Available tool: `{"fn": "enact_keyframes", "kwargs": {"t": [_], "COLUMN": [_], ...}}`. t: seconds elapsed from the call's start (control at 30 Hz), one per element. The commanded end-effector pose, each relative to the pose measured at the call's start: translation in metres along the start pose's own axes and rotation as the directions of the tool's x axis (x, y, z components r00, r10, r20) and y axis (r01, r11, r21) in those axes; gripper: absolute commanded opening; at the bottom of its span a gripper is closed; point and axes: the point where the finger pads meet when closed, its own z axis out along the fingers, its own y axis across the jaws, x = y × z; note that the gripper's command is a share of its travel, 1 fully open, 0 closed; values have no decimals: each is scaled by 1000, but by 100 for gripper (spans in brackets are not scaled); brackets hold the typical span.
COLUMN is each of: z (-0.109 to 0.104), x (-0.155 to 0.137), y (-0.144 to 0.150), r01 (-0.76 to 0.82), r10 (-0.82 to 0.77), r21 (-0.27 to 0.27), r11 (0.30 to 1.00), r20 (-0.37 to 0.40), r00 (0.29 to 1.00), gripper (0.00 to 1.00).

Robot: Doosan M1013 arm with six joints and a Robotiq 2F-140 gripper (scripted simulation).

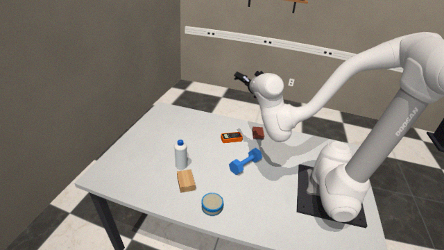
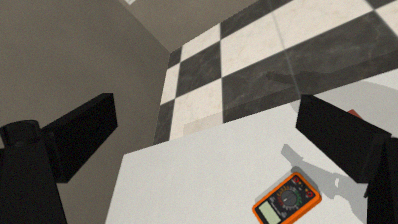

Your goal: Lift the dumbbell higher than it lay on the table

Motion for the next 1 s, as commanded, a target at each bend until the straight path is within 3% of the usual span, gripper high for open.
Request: {"fn": "enact_keyframes", "kwargs": {"t": [0.0, 0.6, 0.67, 0.77, 0.97], "z": [0, 0, 3, 9, 6], "x": [0, -1, -8, -33, -76], "y": [0, 2, 14, 51, 108], "r01": [-1, -1, 0, 3, 14], "r10": [1, 1, 1, 11, 55], "r21": [0, -6, -43, -155, -327], "r11": [1000, 1000, 999, 988, 945], "r20": [0, 3, 23, 88, 202], "r00": [1000, 1000, 1000, 996, 978], "gripper": [100, 100, 100, 100, 100]}}
